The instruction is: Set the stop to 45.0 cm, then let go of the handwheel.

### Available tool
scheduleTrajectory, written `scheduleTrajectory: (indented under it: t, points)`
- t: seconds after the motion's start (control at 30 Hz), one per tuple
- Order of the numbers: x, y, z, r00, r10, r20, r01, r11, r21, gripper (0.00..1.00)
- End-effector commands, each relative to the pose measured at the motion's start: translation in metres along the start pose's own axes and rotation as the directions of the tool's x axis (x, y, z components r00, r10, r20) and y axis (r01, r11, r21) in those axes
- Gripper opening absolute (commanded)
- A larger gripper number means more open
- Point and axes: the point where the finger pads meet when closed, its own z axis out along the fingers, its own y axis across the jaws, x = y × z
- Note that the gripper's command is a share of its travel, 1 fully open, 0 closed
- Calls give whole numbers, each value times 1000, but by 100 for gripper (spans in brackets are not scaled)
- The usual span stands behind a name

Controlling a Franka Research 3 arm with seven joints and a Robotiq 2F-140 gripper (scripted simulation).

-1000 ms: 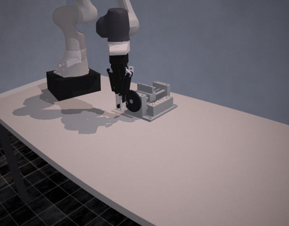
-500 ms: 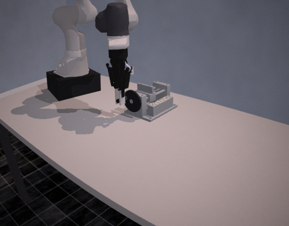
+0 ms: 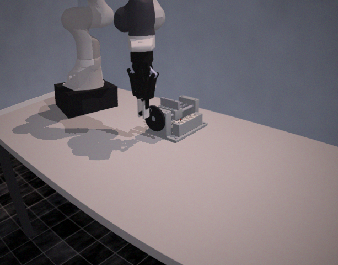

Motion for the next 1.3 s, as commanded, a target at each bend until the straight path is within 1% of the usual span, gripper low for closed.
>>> scheduleTrajectory:
  t: [0.0,0.37,0.73,0.8,1.07,1.17,1.27]
  points:
    - [0,-15,-4,1000,5,-5,-5,1000,13,4]
    - [0,-33,-1,1000,5,-5,-5,1000,13,4]
    - [0,-50,17,1000,5,-5,-5,1000,13,4]
    - [0,-50,17,1000,5,-5,-5,1000,13,4]
    - [0,-51,39,1000,5,-5,-5,1000,13,4]
    - [0,-46,51,1000,5,-5,-5,1000,13,4]
    - [0,-38,58,1000,5,-5,-5,1000,13,4]
